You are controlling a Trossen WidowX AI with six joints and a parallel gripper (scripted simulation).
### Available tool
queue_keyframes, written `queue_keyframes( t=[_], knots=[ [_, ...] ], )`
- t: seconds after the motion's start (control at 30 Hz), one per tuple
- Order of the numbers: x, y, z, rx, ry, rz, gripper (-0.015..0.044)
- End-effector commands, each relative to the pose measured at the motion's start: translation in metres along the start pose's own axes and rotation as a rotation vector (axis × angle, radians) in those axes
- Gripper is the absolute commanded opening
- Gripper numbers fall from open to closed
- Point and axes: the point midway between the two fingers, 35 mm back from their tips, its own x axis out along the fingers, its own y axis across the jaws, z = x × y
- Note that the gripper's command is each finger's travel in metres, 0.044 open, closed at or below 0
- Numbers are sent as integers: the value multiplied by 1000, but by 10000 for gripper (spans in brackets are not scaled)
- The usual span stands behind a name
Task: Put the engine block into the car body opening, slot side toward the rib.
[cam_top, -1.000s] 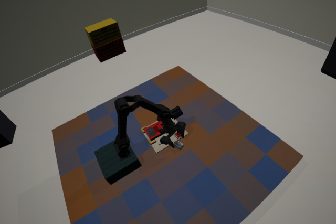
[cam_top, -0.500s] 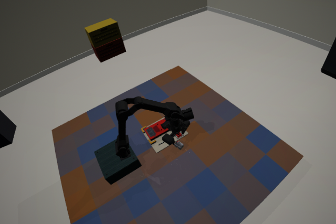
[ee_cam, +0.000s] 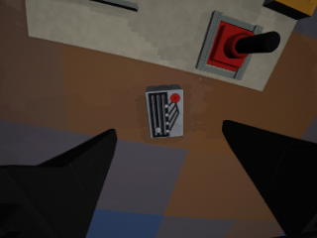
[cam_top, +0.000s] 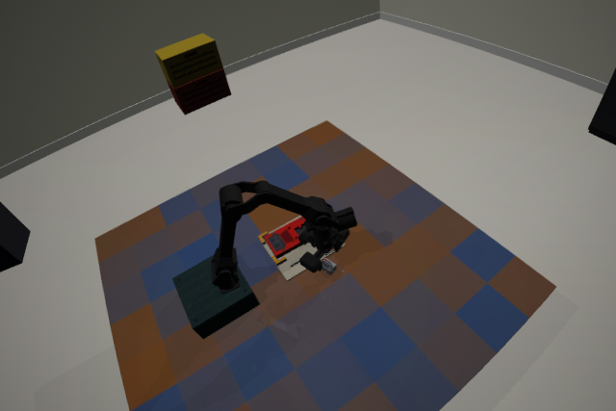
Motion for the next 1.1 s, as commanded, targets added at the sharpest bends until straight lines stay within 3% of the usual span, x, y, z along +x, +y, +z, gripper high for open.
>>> queue_keyframes(
  t=[0.0, 0.63, 0.97, 1.07],
  knots=[
    [8, 1, 2, -4, -11, 5, 440],
    [34, 2, 2, -4, -11, 5, 440],
    [34, 2, 2, -4, -11, 5, 177],
    [34, 2, 2, -4, -11, 5, 157]
  ],
)
